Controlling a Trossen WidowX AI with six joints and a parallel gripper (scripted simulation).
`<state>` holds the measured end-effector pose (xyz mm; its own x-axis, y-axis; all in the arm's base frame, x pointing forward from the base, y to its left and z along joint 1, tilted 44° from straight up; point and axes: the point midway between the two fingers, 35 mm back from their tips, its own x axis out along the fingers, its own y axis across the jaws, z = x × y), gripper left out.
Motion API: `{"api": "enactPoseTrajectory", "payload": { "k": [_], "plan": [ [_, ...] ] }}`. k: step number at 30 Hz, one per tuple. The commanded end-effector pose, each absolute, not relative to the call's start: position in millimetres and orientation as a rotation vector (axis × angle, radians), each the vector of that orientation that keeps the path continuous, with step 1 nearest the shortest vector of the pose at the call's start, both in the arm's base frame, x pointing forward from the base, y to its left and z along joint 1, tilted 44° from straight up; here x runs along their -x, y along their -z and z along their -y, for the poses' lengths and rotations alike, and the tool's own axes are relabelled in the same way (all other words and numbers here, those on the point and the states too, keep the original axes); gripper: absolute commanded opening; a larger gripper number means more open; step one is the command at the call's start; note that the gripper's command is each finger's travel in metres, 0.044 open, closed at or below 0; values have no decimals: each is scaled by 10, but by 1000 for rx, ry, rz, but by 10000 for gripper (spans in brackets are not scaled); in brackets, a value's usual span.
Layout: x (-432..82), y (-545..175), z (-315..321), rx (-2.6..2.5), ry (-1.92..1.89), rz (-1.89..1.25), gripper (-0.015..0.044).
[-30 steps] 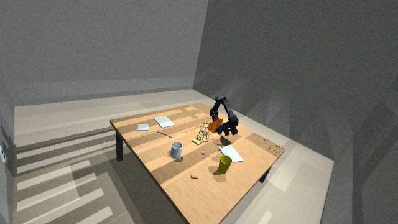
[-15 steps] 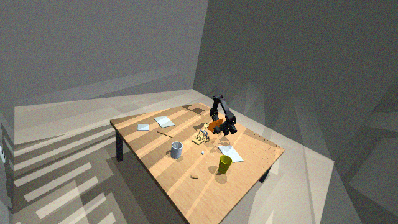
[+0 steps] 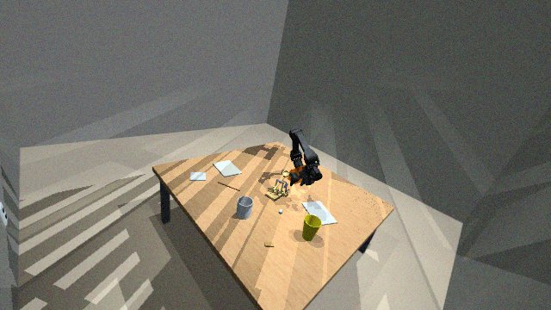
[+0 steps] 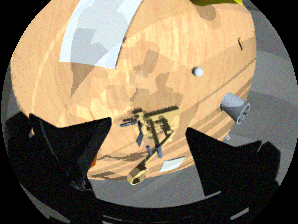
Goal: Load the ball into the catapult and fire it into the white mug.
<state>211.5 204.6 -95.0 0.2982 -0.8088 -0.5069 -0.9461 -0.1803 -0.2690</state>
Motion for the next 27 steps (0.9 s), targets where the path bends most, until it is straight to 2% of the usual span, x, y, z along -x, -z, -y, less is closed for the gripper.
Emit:
{"api": "enactPoseTrajectory", "payload": {
  "k": [1,27],
  "plan": [
    [-2274,912,-2124,1938,-310,-1516,440],
    [-3478,302,-2610,1243,-100,-1170,440]
  ]
}}
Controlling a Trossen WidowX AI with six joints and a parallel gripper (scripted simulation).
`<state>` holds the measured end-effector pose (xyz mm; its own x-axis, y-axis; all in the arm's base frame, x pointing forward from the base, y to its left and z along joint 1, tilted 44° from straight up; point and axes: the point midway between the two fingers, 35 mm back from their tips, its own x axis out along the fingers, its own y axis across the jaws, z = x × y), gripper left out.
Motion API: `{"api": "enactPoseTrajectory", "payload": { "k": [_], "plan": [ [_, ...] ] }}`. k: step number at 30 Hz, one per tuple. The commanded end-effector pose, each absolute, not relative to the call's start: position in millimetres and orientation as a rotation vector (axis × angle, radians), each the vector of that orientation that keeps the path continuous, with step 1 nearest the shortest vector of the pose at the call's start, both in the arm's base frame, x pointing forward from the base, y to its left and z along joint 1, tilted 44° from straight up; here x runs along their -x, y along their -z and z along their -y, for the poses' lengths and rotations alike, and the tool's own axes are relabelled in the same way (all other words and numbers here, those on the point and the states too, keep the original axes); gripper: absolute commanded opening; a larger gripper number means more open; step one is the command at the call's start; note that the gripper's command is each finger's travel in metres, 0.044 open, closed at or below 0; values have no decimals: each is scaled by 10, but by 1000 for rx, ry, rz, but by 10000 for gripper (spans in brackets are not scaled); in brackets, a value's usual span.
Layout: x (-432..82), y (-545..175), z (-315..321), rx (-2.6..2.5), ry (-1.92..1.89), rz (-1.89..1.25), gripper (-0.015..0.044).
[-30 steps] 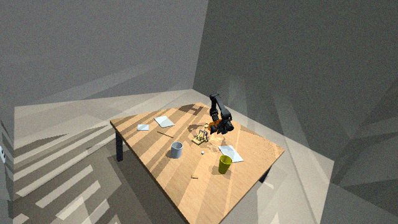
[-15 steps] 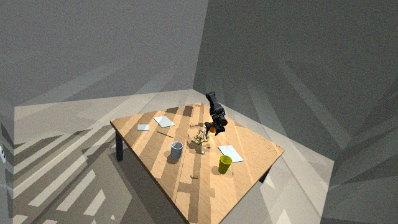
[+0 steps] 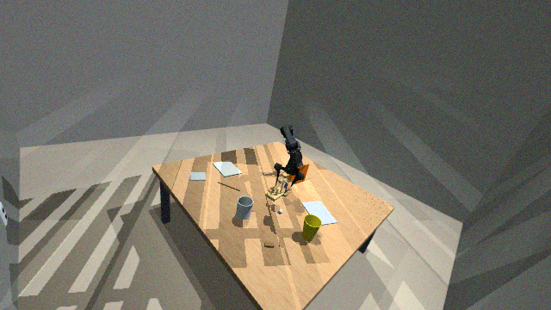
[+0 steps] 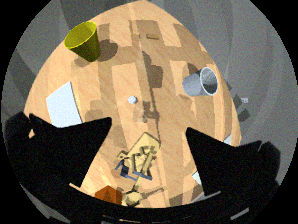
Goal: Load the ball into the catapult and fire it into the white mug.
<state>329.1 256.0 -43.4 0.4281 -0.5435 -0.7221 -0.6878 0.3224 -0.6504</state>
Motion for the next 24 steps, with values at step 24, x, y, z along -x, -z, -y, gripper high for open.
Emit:
{"api": "enactPoseTrajectory", "payload": {
  "k": [24],
  "plan": [
    [-4516,-764,-2727,710,76,-828,440]
  ]
}}
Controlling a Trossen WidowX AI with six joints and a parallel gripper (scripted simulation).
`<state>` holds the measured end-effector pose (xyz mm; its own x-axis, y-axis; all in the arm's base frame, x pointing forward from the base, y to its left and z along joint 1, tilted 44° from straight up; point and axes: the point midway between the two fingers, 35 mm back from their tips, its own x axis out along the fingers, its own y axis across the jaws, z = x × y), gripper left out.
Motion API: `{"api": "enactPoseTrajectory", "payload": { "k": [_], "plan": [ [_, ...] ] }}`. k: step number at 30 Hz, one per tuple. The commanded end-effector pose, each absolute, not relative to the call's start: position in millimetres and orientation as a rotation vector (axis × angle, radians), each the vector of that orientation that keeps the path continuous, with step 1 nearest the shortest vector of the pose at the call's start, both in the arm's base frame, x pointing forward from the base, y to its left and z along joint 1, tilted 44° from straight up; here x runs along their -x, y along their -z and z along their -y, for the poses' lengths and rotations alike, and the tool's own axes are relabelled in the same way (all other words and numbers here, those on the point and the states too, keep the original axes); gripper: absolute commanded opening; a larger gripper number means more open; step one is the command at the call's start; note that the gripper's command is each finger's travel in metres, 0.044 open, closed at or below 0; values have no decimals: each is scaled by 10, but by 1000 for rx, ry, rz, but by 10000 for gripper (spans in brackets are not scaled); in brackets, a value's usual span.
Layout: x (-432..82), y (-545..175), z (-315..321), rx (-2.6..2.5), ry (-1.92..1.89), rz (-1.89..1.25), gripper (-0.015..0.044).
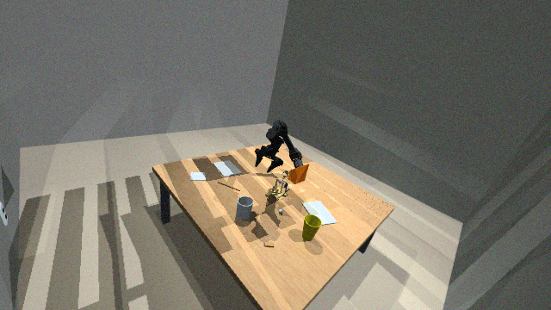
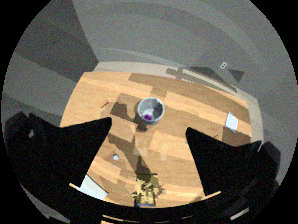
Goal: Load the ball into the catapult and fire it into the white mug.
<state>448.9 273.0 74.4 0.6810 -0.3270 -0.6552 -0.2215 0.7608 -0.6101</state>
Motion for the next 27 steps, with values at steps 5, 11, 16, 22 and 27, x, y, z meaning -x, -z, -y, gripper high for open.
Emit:
{"api": "enactPoseTrajectory", "payload": {
  "k": [5,11,16,22,27],
  "plan": [
    [-4516,-764,-2727,710,76,-828,440],
    [-4516,-764,-2727,710,76,-828,440],
    [-4516,-764,-2727,710,76,-828,440],
    [-4507,-755,-2735,715,68,-832,440],
    [-4507,-755,-2735,715,68,-832,440]
  ]
}}
